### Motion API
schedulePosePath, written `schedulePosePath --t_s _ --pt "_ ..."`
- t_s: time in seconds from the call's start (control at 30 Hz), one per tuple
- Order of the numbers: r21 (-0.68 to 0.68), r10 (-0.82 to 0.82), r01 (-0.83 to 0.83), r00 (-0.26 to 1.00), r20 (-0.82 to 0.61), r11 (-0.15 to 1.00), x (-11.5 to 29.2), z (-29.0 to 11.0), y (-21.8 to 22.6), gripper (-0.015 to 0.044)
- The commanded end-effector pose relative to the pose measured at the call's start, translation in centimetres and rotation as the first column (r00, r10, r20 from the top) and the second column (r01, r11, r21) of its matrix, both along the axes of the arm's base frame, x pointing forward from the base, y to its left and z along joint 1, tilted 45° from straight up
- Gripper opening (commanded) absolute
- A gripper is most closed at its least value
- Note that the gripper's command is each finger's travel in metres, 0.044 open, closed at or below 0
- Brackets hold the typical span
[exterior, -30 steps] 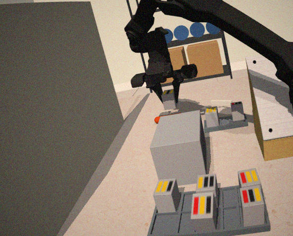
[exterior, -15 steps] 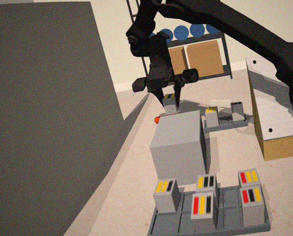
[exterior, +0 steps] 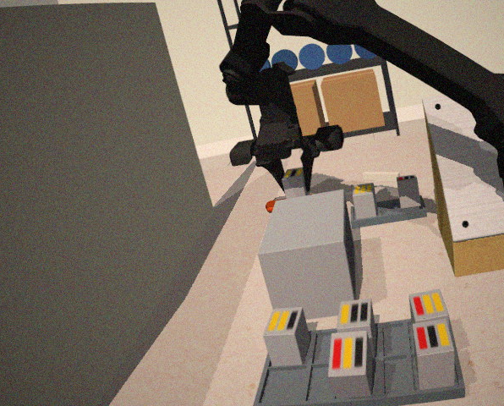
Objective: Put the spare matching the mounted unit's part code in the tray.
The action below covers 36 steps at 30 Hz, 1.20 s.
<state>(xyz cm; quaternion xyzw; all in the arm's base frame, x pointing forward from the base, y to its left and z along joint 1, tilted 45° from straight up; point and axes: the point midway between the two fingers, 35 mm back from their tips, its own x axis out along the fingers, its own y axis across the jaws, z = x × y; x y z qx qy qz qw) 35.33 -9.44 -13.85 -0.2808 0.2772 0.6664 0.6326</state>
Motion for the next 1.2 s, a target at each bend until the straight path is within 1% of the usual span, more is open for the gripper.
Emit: schedulePosePath --t_s 0.0,1.17 --pt "0.008 -0.005 0.005 1.0 -0.008 1.0 -0.3 -0.3 0.4 0.0" --pt "0.012 -0.004 0.004 1.0 -0.008 1.0 -0.9 -2.2 2.7 0.0"
